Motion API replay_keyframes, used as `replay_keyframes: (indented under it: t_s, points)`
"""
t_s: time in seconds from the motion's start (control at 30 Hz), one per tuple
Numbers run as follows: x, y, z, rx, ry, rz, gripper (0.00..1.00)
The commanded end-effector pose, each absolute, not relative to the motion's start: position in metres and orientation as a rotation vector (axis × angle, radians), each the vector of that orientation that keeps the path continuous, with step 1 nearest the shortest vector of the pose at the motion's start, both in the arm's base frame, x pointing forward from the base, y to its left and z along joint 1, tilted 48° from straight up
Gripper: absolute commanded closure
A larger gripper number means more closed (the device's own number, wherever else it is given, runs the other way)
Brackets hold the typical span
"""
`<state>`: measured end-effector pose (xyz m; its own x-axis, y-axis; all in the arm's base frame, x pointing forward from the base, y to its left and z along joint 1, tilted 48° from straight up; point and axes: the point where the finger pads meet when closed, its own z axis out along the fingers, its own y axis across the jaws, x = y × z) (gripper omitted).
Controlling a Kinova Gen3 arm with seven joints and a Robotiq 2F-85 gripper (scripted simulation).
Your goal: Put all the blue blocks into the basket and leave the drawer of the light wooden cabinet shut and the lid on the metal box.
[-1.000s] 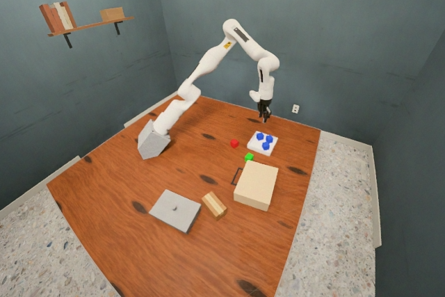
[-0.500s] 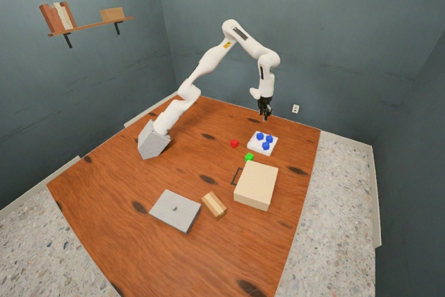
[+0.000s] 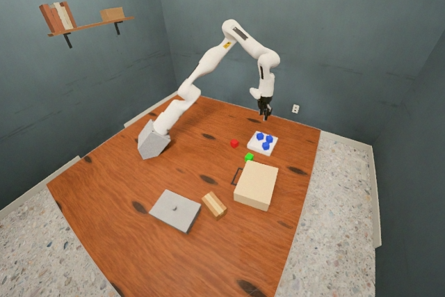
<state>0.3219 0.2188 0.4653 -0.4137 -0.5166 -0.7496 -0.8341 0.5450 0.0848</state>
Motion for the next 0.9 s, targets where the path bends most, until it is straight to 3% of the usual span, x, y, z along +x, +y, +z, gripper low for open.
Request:
replay_keyframes:
  t_s: [0.0, 0.87]
  points:
    - [0.323, 0.214, 0.465, -1.101, 2.093, 0.588, 0.40]
    - [0.379, 0.125, 0.433, -1.331, 1.887, 0.448, 0.40]
